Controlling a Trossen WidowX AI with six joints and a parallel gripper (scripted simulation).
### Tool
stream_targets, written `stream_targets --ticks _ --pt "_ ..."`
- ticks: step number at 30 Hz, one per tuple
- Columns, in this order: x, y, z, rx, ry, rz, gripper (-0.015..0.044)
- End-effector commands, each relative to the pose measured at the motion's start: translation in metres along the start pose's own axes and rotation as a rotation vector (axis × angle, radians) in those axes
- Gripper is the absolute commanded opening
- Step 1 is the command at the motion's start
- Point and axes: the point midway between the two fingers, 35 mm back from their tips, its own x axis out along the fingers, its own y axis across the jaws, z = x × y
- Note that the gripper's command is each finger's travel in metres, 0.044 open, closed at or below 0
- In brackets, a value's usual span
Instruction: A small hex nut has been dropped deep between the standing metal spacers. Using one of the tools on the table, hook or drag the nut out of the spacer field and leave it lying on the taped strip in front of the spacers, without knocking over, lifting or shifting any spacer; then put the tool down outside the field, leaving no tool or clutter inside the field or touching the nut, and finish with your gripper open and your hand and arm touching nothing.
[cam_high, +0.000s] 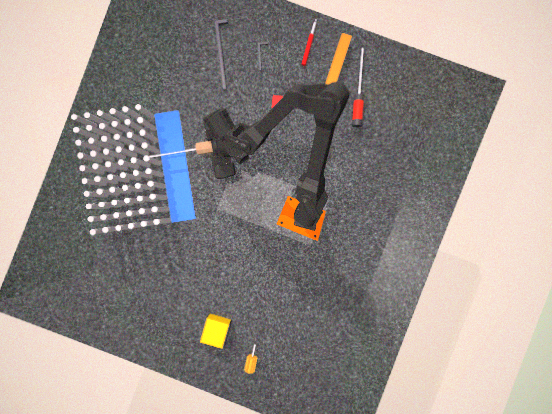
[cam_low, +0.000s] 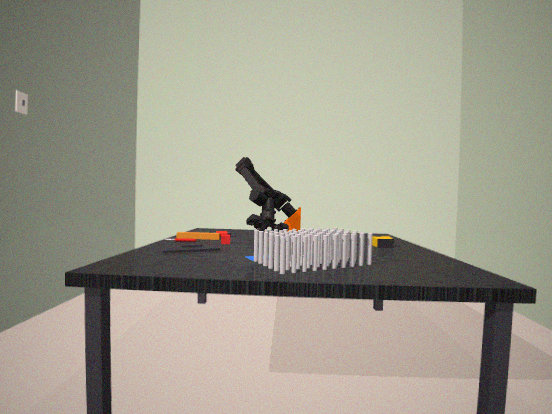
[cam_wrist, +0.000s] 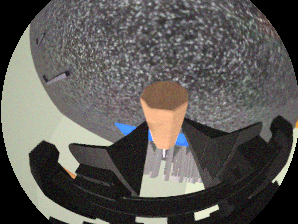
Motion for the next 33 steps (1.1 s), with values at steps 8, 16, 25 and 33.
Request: stream_targets --ticks 8,16,25,33 --pt "0.003 0.003 -0.009 0.009 0.005 0.010 0.0000" --pt "0.005 0.003 -0.013 0.009 0.006 0.010 0.0000" --pt "0.008 0.004 -0.018 0.010 0.006 0.010 0.0000" --pt "0.010 0.004 -0.023 0.010 0.006 0.010 0.0000"
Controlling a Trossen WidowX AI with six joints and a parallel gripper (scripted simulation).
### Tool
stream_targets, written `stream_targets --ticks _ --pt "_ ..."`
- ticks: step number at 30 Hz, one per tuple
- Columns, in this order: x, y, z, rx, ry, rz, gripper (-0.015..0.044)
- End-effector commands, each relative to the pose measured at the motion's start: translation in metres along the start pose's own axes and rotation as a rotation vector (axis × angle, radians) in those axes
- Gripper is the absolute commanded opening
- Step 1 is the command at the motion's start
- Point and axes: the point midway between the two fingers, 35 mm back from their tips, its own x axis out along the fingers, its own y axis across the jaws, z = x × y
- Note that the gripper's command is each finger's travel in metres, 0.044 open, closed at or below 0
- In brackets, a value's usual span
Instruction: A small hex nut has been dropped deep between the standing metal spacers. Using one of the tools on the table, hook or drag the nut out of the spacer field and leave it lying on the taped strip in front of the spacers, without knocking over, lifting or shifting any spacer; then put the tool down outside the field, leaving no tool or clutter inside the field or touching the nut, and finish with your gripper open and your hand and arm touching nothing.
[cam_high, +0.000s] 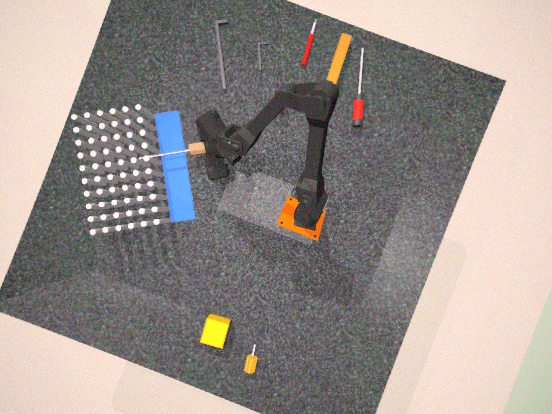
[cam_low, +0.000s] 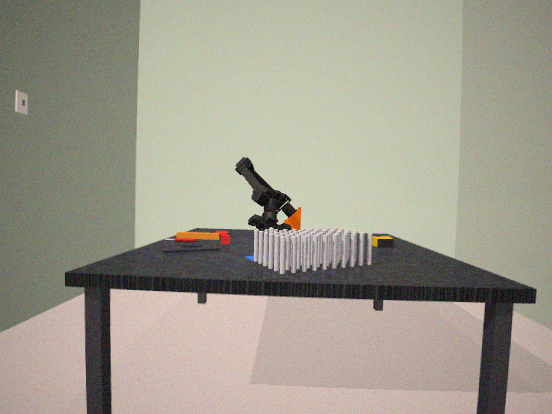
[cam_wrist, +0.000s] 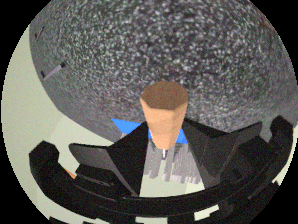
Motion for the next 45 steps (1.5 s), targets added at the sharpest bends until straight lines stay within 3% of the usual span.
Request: stream_targets --ticks 1,45 --pt "0.001 0.003 -0.005 0.009 0.005 0.009 0.0000" --pt "0.015 0.003 -0.031 0.010 0.007 0.010 0.0000"
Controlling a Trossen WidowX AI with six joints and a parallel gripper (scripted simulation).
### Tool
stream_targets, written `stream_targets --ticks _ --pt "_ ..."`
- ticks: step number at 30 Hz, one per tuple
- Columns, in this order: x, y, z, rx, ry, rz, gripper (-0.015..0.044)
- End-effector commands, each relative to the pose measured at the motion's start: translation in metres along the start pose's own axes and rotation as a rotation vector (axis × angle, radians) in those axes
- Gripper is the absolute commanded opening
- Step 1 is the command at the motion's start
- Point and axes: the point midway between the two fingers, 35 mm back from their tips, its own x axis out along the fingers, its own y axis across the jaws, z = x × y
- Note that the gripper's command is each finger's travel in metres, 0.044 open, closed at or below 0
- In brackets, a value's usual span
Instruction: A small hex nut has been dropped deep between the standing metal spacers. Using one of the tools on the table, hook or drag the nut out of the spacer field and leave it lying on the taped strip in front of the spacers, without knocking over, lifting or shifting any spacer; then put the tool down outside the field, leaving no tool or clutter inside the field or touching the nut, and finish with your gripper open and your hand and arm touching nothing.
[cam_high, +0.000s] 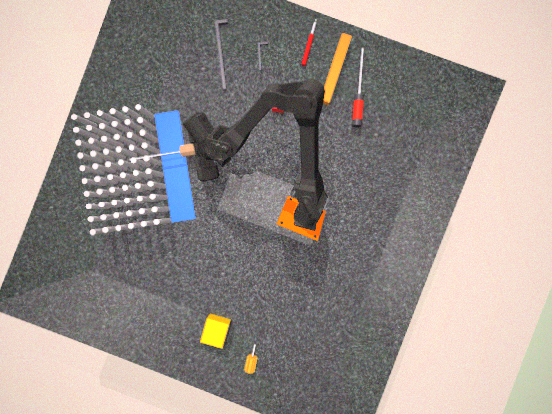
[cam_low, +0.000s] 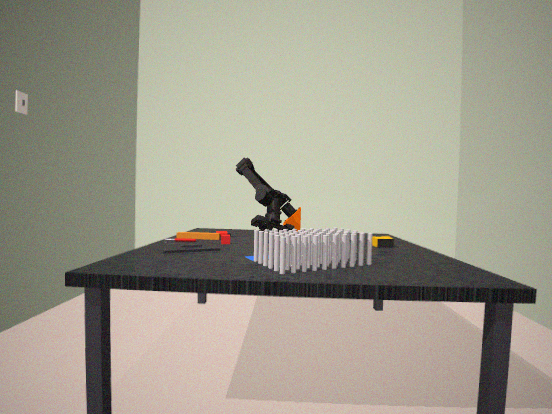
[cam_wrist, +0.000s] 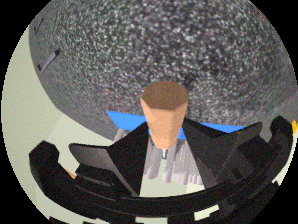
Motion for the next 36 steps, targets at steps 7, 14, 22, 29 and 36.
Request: stream_targets --ticks 7,14,22,29,36 --pt "0.002 0.003 -0.009 0.008 0.005 0.008 0.0000" --pt "0.005 0.003 -0.013 0.008 0.005 0.008 0.0000" --pt "0.007 0.003 -0.018 0.009 0.006 0.008 0.0000" --pt "0.010 0.003 -0.022 0.009 0.006 0.008 0.0000" --pt "0.012 0.003 -0.026 0.009 0.006 0.008 0.0000"
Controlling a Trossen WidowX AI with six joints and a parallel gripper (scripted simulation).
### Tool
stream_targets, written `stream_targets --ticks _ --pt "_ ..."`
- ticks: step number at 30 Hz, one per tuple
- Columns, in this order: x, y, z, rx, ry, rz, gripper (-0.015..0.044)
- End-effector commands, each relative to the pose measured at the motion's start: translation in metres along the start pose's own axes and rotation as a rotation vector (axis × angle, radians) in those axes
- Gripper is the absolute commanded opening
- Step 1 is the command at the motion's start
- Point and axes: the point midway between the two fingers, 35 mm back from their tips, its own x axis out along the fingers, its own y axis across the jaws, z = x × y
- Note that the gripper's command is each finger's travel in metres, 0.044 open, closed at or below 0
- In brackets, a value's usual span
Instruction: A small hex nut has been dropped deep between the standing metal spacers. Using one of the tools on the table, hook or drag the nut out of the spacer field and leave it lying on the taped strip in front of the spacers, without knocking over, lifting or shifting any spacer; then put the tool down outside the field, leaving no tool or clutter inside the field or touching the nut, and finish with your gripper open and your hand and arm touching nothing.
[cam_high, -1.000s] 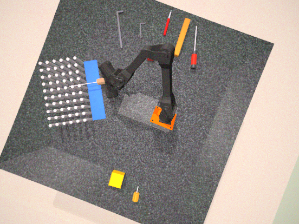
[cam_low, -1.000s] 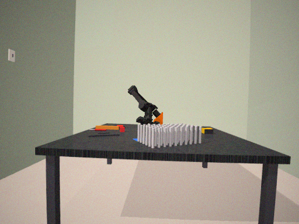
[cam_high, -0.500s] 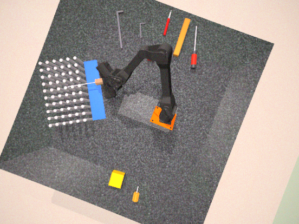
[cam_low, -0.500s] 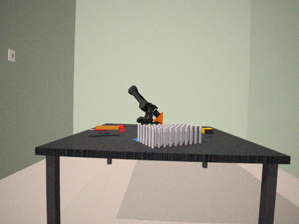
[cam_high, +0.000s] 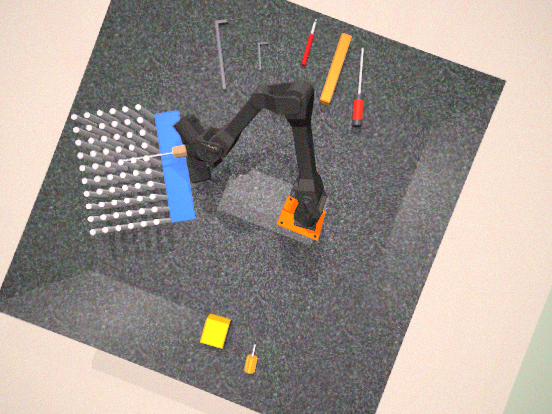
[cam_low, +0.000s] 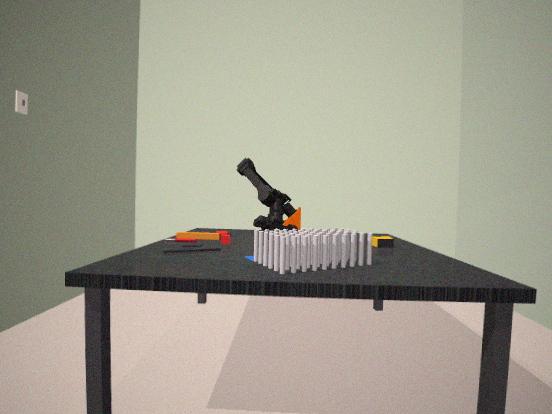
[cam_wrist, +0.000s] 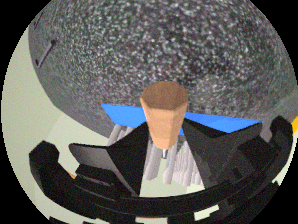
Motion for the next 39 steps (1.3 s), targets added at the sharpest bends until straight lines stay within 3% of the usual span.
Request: stream_targets --ticks 1,39 --pt "0.000 0.003 -0.005 0.008 0.005 0.008 0.0000" --pt "0.015 0.000 -0.017 0.008 0.006 0.008 0.0000"
